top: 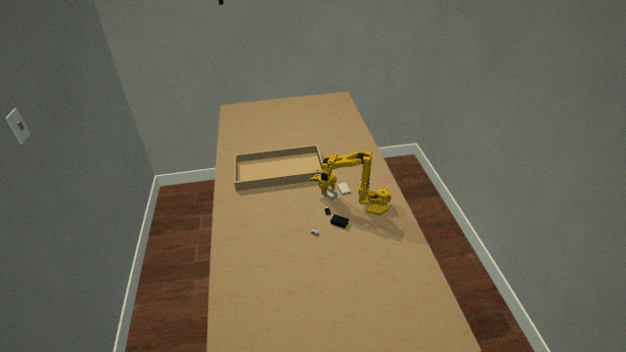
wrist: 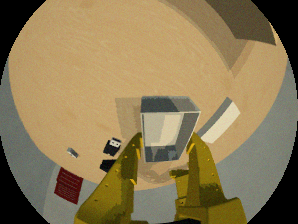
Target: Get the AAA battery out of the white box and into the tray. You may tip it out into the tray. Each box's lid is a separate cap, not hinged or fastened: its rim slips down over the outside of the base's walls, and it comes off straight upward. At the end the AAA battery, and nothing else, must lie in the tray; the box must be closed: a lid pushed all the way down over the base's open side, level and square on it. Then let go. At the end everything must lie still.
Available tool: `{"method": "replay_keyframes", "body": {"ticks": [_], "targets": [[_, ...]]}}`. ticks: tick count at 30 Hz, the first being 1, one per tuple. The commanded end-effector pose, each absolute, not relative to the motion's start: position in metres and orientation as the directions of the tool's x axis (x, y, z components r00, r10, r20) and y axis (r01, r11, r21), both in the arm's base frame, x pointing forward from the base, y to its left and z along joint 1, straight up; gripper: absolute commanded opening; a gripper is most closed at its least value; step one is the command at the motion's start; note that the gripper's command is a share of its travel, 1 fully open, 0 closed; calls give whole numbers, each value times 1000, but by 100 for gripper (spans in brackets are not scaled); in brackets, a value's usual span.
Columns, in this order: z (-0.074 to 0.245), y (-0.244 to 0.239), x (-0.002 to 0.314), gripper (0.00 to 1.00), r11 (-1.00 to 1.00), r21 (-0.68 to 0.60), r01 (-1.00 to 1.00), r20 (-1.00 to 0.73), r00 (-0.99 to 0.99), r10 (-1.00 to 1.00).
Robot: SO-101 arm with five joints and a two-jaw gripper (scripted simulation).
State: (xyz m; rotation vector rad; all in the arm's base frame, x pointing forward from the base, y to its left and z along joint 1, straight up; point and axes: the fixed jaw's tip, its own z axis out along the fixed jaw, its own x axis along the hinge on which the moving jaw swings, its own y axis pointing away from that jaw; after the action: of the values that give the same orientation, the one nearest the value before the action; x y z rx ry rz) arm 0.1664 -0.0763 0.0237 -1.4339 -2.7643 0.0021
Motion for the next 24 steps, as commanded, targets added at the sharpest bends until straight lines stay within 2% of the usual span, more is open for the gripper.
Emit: {"method": "replay_keyframes", "body": {"ticks": [1, 24], "targets": [[24, -77, 170, 19, 574, 0, 819, 0, -574, 819], [20, -76, 170, 19, 574, 0, 819, 0, -574, 819]]}}
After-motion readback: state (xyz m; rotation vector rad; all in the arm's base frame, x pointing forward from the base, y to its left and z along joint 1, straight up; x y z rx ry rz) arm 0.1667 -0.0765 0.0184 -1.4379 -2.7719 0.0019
